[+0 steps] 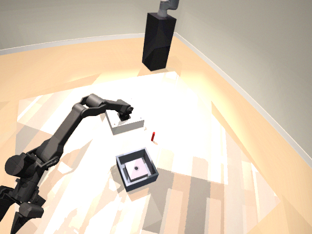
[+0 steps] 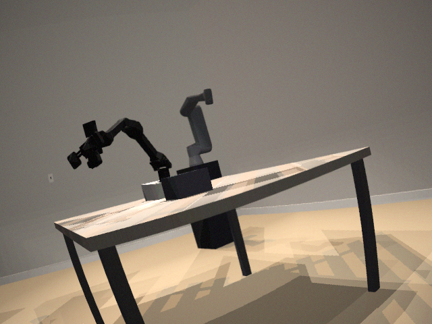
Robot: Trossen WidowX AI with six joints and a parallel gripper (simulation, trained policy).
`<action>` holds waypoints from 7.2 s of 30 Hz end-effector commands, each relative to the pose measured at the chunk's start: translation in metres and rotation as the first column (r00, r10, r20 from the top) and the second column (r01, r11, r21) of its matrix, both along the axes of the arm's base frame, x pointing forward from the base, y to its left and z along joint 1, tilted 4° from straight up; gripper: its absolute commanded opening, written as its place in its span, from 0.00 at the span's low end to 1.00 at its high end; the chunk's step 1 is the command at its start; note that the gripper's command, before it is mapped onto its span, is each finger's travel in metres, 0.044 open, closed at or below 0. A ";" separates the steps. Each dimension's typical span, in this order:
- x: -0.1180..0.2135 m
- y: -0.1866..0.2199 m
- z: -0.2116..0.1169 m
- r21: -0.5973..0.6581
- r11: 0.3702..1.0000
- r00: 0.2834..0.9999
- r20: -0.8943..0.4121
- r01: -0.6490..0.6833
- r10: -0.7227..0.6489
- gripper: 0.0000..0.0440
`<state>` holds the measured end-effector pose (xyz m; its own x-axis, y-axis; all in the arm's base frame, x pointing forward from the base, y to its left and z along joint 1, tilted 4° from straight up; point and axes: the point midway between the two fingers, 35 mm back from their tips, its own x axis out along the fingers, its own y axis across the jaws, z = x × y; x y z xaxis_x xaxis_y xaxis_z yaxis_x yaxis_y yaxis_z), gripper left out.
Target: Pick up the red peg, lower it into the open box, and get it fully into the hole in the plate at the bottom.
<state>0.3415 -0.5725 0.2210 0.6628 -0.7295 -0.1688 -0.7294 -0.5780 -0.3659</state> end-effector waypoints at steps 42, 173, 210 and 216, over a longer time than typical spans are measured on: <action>0.148 0.367 0.038 0.942 0.292 0.867 0.282 -0.167 -0.411 1.00; -0.091 0.607 -0.133 0.792 -0.467 -0.330 -0.596 -0.393 -0.732 0.00; -0.028 0.498 -0.135 0.768 -0.428 -0.434 -0.629 -0.476 -0.645 0.00; -0.026 0.492 -0.153 0.776 -0.441 -0.452 -0.624 -0.451 -0.637 0.05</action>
